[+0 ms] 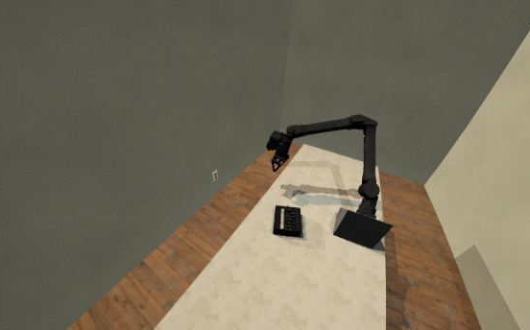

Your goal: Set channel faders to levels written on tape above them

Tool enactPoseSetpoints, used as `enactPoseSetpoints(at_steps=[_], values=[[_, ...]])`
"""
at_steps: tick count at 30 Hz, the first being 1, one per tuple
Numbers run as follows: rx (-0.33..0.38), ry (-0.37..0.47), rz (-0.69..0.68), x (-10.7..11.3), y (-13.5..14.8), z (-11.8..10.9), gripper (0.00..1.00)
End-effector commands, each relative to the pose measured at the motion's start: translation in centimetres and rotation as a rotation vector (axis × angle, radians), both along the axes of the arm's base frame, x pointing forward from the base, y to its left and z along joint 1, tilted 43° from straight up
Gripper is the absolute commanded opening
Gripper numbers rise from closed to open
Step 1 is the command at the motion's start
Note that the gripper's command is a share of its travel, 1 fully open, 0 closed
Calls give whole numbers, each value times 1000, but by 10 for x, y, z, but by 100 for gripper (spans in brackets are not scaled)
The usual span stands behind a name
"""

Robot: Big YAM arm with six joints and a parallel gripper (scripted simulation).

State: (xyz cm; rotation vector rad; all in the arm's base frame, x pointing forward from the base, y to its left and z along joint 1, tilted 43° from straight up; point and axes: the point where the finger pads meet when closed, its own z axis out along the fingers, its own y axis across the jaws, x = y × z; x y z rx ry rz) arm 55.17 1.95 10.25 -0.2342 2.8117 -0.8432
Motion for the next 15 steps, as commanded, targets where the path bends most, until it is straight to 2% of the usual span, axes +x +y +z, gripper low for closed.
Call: enactPoseSetpoints(at_steps=[1,2,3,4,6,7,8,9,11,13,14,15], values=[[17,4,-48,-21,43,-24,100],[2,24,-55,-39,64,-43,100],[4,26,-55,-40,66,-45,100],[-14,43,-60,-58,82,-61,100],[-9,45,-61,-61,86,-64,100],[-31,58,-65,-82,102,-81,100],[-30,59,-66,-82,102,-81,100],[-52,69,-69,-102,116,-95,100],[-52,69,-69,-102,116,-95,100],[-94,82,-75,-138,135,-119,100],[-91,85,-76,-138,135,-119,100],[-111,87,-77,-154,141,-128,100]])
